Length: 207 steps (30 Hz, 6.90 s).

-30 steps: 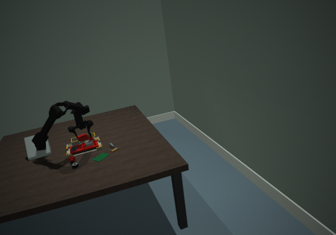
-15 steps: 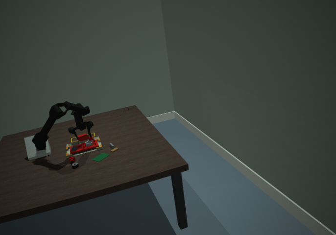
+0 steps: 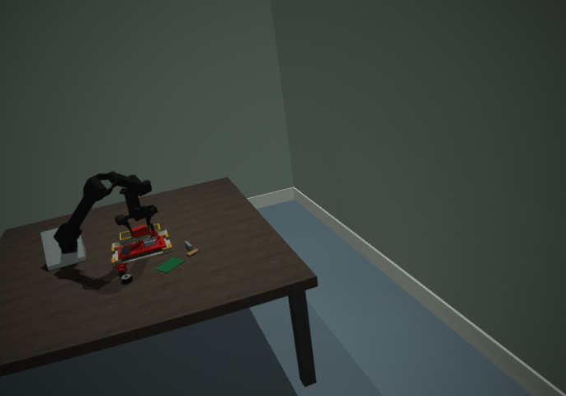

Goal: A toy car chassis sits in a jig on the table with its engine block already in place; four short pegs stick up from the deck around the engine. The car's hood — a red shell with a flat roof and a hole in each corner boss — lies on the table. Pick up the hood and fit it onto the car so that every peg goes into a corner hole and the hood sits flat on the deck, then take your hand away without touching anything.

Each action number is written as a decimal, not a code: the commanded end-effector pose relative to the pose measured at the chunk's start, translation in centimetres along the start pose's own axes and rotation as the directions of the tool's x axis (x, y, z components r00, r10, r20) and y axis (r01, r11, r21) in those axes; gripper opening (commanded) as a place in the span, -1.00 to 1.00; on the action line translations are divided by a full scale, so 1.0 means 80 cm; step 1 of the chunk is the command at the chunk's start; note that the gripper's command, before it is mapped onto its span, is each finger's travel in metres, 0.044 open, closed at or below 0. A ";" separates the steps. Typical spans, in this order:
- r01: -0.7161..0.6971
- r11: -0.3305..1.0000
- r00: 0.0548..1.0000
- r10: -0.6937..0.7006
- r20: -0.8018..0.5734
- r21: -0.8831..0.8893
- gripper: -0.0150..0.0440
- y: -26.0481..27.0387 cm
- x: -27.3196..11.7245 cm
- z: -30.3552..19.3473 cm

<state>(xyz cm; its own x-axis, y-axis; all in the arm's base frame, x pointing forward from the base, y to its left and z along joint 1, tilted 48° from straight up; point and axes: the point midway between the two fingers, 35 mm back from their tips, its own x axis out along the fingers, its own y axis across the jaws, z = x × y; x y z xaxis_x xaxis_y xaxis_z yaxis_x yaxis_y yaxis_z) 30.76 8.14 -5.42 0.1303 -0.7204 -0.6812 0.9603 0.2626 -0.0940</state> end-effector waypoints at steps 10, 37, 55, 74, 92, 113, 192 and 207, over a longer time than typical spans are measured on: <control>0.001 1.000 1.000 -0.001 -0.001 -0.002 0.22 0.000 -0.004 0.000; 0.002 1.000 1.000 -0.002 -0.005 -0.003 -0.49 0.000 -0.114 -0.002; 0.021 0.935 1.000 -0.027 -0.010 -0.354 -0.49 0.011 -0.116 0.058; 0.025 0.661 0.998 -0.062 -0.021 -0.750 -0.49 0.014 -0.117 0.147; 0.001 0.259 0.994 -0.104 -0.027 -0.966 -0.49 -0.001 -0.116 0.231; 0.017 0.205 0.990 -0.137 -0.012 -0.979 -0.49 -0.002 -0.053 0.234; 0.015 0.206 0.991 -0.135 -0.013 -0.978 -0.49 -0.003 -0.043 0.233; 0.014 0.207 0.991 -0.134 -0.014 -0.978 -0.49 -0.002 -0.046 0.233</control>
<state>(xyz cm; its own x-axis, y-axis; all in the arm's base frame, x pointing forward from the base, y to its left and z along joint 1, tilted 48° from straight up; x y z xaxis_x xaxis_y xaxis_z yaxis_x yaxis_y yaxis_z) 34.66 -1.18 10.67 -0.0026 -0.7415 -0.6709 -0.0471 0.6703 -0.7406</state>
